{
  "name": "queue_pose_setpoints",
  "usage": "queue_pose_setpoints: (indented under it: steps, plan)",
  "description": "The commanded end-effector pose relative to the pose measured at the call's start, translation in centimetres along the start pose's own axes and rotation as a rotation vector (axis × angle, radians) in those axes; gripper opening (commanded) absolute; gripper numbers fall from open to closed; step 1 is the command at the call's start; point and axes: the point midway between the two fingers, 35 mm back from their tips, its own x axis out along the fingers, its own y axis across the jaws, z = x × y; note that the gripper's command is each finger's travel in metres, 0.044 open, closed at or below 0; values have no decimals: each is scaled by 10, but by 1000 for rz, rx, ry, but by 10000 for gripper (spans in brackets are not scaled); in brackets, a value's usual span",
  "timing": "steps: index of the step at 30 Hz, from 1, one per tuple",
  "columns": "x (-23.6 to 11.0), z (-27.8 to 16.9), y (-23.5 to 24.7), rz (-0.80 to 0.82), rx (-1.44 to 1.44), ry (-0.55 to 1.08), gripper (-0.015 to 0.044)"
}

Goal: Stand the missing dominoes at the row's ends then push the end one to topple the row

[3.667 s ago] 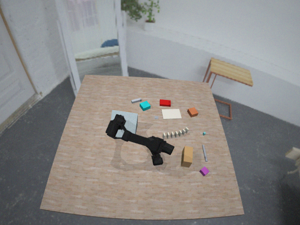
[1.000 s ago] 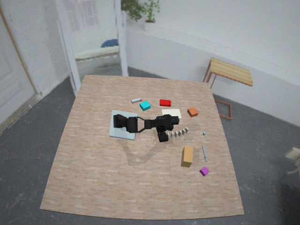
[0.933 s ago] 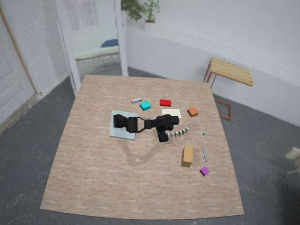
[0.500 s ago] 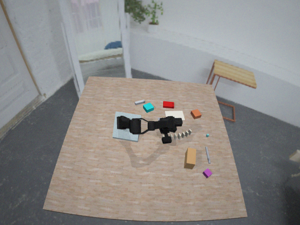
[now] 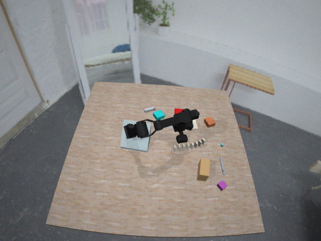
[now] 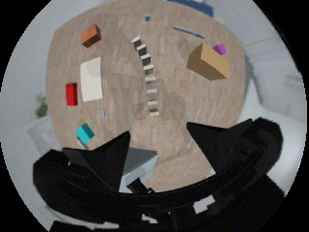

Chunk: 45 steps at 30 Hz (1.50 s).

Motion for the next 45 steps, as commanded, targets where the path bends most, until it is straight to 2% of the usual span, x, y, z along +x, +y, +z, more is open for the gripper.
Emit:
queue_pose_setpoints:
  steps: [1,2,5,17,19,45]
  plan:
    - [-13,-4,-1,3,6,6,440]
    - [-13,-4,-1,3,6,6,440]
    - [-7,-7,-1,2,158,6,361]
    - [44,-37,-1,-7,1421,3,46]
    - [49,-41,-1,-8,1557,3,0]
    - [50,-41,-1,-8,1574,2,0]
